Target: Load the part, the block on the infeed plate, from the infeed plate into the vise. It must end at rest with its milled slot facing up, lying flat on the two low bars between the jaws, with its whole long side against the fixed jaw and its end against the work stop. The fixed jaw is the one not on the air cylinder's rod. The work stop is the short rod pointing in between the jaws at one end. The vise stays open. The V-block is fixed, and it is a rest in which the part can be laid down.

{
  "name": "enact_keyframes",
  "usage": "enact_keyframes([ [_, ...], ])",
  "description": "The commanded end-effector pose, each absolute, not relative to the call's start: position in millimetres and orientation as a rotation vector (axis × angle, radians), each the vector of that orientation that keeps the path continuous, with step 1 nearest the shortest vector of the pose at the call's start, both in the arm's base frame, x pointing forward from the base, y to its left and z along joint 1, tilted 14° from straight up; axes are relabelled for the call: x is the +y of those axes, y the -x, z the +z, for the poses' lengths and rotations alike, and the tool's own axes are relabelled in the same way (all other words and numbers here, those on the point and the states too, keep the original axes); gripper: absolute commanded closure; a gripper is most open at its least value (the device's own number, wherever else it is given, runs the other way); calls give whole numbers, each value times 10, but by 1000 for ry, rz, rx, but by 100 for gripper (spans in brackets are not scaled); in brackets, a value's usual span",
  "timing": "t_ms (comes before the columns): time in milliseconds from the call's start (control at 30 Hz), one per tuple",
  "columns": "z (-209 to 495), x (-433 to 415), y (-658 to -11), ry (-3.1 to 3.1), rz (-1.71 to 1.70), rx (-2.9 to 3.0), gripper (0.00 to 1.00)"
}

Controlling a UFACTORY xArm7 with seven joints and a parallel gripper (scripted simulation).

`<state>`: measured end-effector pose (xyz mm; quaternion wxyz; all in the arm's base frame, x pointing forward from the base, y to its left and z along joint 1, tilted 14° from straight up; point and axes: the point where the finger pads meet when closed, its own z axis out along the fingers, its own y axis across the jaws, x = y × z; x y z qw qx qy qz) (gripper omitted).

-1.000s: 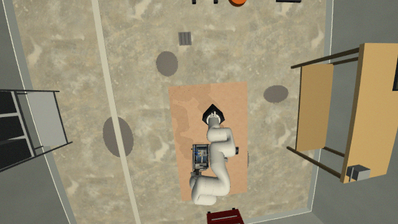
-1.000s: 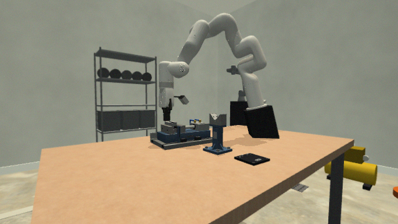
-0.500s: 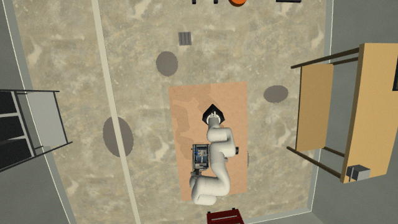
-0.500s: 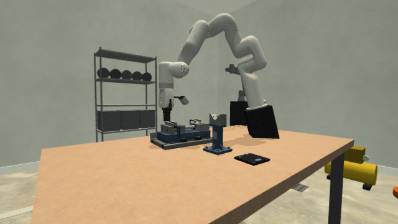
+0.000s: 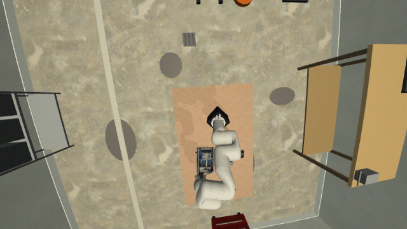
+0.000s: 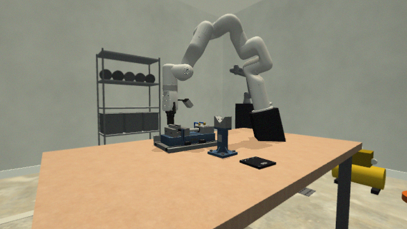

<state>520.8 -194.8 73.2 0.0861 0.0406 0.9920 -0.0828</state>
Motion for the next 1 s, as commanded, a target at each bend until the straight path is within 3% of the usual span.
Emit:
enact_keyframes([
  [0, 739, -1951, -5224, -121, -247, 2952, 100],
  [967, 714, -1956, -5228, -121, -247, 2952, 100],
])
